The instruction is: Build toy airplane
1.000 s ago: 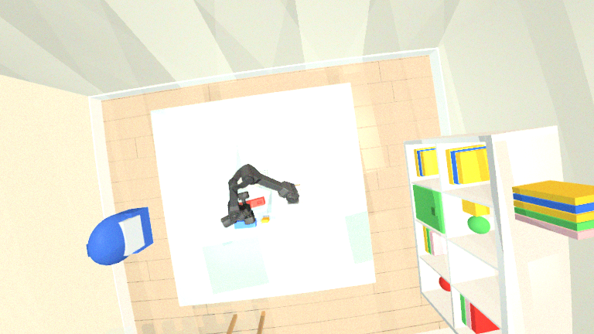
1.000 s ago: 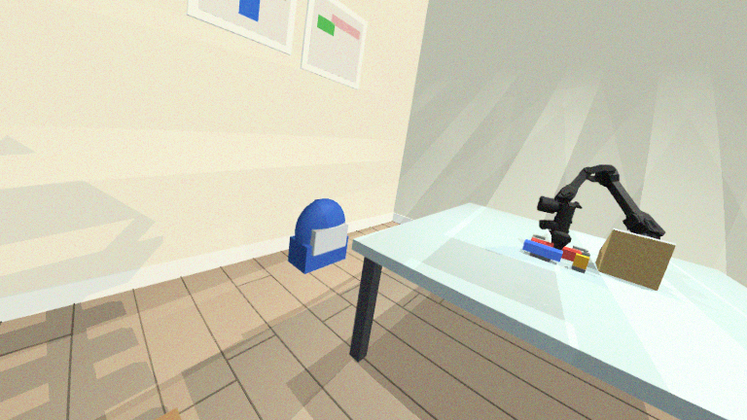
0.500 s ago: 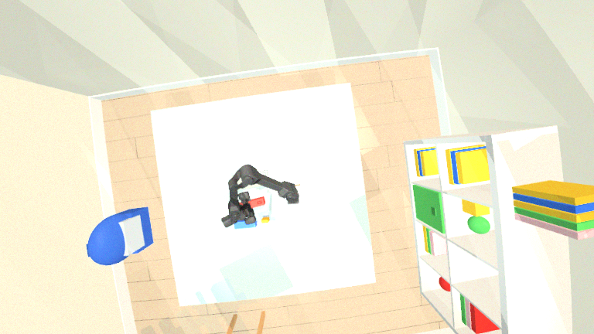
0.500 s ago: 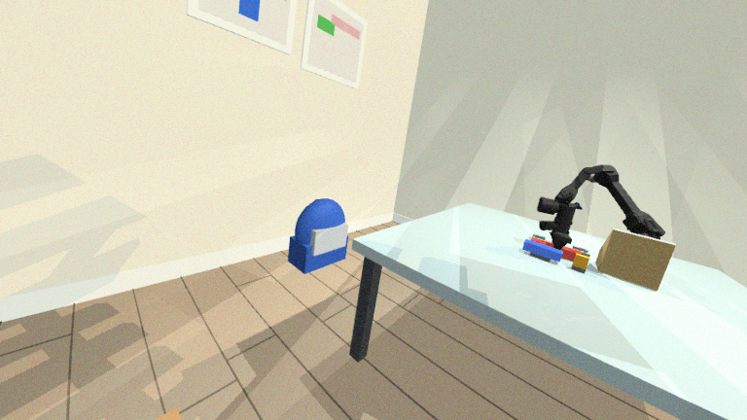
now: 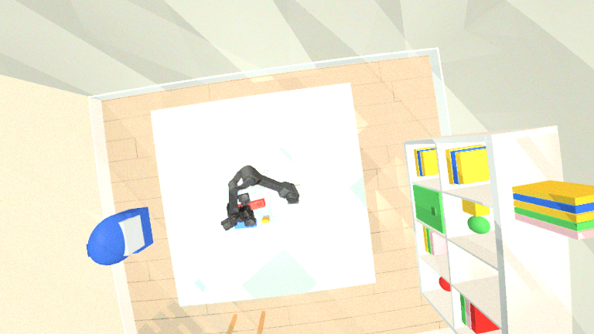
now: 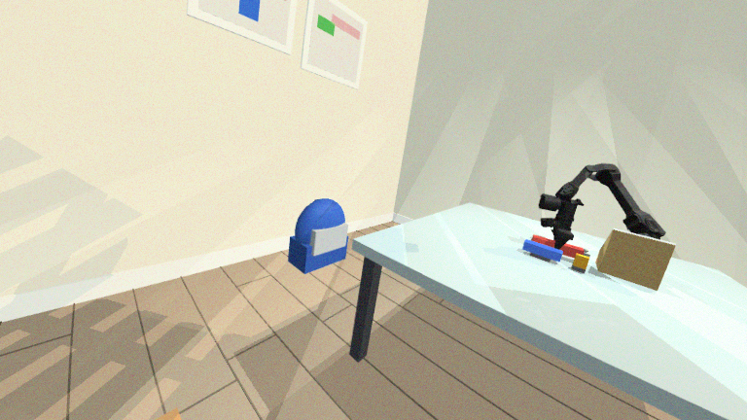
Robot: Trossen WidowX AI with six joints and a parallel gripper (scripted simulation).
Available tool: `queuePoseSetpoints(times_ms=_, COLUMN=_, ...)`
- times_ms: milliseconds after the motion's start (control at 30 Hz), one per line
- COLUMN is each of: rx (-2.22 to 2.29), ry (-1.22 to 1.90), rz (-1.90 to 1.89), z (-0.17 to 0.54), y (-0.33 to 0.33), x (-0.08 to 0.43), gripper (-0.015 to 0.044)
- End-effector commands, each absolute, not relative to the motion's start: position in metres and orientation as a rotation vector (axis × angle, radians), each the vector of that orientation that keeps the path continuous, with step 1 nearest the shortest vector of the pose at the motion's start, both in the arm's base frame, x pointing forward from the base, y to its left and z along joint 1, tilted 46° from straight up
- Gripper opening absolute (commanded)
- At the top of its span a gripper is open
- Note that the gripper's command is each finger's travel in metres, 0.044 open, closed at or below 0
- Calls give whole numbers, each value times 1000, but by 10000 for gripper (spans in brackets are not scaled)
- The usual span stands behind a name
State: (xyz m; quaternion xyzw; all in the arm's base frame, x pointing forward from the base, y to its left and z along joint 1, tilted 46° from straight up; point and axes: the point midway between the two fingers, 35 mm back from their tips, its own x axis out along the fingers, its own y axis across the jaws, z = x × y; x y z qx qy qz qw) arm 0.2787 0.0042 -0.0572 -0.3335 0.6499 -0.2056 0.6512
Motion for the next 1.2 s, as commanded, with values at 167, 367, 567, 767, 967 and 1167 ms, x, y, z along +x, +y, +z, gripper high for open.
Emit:
queuePoseSetpoints(times_ms=167, rx=-743, ry=1461, rz=-456, z=-36, y=29, x=284, gripper=0)
queuePoseSetpoints(times_ms=367, rx=-749, ry=1466, rz=-456, z=-23, y=41, x=283, gripper=0)
queuePoseSetpoints(times_ms=567, rx=-756, ry=1470, rz=-458, z=-10, y=54, x=281, gripper=0)
queuePoseSetpoints(times_ms=767, rx=-764, ry=1473, rz=-462, z=4, y=66, x=278, gripper=0)
queuePoseSetpoints(times_ms=967, rx=-774, ry=1476, rz=-467, z=19, y=77, x=274, gripper=0)
queuePoseSetpoints(times_ms=1167, rx=-778, ry=1476, rz=-469, z=25, y=82, x=272, gripper=0)
